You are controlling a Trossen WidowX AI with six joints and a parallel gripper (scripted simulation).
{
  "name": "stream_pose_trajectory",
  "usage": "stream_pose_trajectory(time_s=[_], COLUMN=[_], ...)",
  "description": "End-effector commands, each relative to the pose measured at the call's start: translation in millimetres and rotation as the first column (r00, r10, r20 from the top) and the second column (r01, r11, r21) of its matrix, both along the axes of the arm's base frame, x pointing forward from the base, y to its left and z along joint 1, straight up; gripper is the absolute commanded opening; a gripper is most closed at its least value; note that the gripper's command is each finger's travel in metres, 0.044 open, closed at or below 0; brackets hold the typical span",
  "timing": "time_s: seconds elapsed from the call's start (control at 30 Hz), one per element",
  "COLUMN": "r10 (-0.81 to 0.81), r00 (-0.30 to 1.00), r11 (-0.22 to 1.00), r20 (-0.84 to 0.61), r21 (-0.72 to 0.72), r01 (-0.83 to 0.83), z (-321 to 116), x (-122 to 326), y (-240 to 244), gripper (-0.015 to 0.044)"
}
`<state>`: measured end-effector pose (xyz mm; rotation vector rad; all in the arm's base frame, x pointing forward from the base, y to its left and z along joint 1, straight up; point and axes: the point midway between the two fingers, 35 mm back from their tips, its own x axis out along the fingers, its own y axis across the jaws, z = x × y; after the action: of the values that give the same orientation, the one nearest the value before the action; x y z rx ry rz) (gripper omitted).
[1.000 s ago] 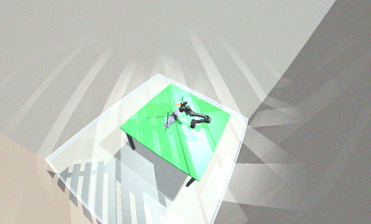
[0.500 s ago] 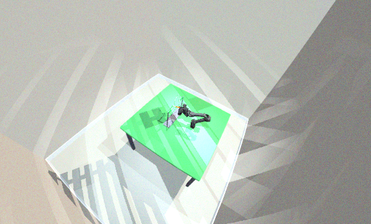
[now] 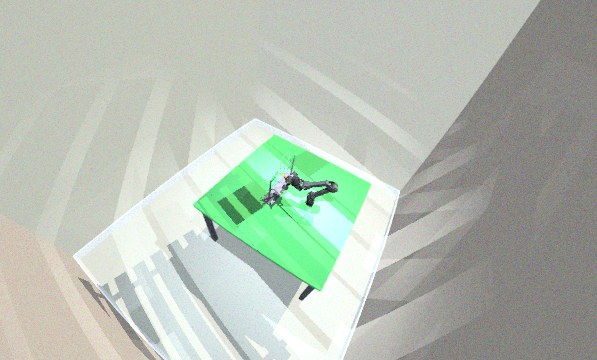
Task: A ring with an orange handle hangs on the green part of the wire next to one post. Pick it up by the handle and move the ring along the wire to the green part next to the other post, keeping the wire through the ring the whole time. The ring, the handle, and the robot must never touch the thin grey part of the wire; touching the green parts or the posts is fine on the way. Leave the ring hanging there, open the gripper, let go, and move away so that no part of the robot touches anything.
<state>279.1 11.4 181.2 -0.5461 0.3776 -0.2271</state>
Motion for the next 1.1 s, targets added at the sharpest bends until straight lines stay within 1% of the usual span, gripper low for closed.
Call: stream_pose_trajectory(time_s=[0.0, 0.23, 0.5, 0.87, 1.07], r10=[-0.004, -0.002, 0.0, 0.001, 0.002], r00=[1.0, 1.0, 1.0, 1.0, 1.0], r11=[0.994, 0.968, 0.925, 0.879, 0.867], r20=[0.003, 0.001, 0.0, -0.001, -0.001], r21=[0.106, 0.253, 0.38, 0.478, 0.499], r01=[0.003, 0.002, 0.0, -0.001, -0.001], z=[-6, -14, -18, -19, -19], x=[0, 0, 0, 0, 0], y=[14, 36, 59, 82, 91], gripper=[-0.015, -0.015, -0.015, -0.015, -0.015])
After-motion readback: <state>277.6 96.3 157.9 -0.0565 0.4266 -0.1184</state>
